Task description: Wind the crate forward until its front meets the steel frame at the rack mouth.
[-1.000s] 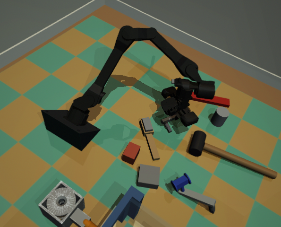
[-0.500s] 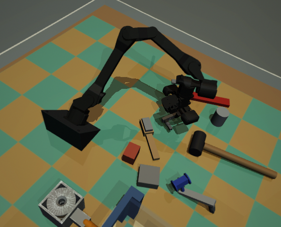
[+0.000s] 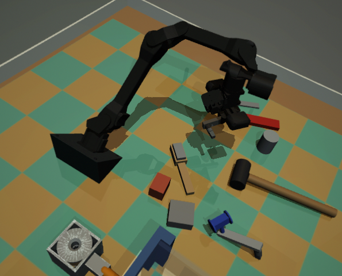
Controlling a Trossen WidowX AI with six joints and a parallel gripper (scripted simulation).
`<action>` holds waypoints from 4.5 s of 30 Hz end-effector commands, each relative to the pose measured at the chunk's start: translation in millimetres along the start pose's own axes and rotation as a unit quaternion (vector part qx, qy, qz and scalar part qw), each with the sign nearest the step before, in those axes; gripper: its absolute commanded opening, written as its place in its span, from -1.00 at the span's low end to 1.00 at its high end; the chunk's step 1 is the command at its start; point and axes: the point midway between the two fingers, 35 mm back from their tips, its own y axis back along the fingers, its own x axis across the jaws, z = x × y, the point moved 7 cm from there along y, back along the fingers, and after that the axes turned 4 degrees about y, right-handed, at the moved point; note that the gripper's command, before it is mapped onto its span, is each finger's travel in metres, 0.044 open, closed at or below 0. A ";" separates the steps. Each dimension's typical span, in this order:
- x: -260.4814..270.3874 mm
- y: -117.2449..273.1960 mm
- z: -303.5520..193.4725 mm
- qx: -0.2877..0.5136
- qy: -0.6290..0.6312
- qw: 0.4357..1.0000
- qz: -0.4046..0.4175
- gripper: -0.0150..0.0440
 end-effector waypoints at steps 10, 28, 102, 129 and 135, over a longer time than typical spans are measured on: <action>-0.6 4.4 -0.3 0.002 0.000 1.000 0.000 -0.49; 82.9 15.0 55.8 -0.036 0.141 0.988 0.044 -0.49; 152.5 24.0 488.5 -0.019 0.725 0.688 -0.023 -0.49; 149.7 19.2 468.1 -0.140 0.712 0.678 -0.117 -0.49; 148.9 16.2 461.7 -0.178 0.705 0.671 -0.147 -0.49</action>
